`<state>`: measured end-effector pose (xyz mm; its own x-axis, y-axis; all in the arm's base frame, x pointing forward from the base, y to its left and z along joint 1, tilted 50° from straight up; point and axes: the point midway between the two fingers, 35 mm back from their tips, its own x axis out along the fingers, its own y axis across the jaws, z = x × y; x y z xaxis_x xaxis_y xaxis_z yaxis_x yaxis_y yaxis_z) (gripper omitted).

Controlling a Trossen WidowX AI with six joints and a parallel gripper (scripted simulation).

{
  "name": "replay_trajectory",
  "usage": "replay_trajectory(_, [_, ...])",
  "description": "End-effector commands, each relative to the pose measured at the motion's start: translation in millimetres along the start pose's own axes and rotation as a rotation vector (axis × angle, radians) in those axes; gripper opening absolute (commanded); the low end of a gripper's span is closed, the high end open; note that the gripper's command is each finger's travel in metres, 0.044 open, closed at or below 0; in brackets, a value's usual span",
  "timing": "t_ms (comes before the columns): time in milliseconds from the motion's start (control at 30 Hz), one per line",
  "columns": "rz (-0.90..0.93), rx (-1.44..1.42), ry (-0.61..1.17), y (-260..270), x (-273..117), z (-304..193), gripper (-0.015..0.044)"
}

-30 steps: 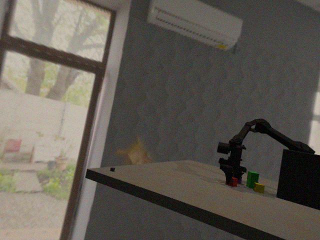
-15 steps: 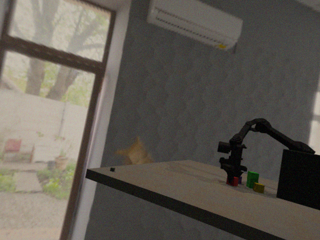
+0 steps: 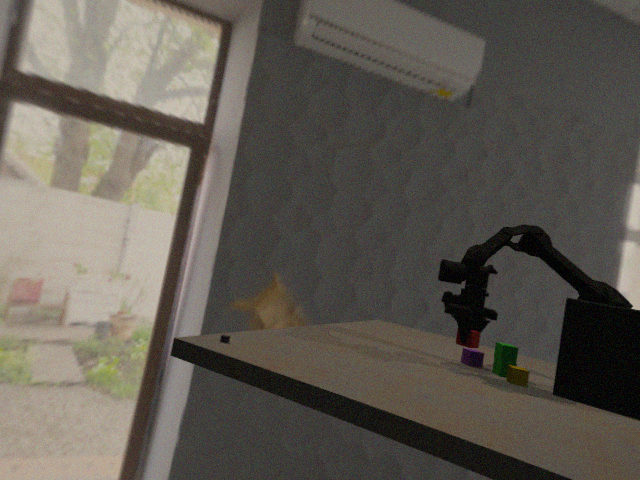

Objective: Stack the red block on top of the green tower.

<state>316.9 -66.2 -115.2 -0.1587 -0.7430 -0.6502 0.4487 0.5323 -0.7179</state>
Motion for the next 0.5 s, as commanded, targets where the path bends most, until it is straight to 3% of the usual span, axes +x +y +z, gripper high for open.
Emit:
replay_trajectory(0, [0.008, 0.013, -0.002, 0, -22, 2, 0.0])
replay_trajectory(167, [0.009, 0.013, -0.002, 0, -45, 2, 0.0])
replay_trajectory(467, [0.009, 0.013, -0.002, 0, -47, 1, 0.0])
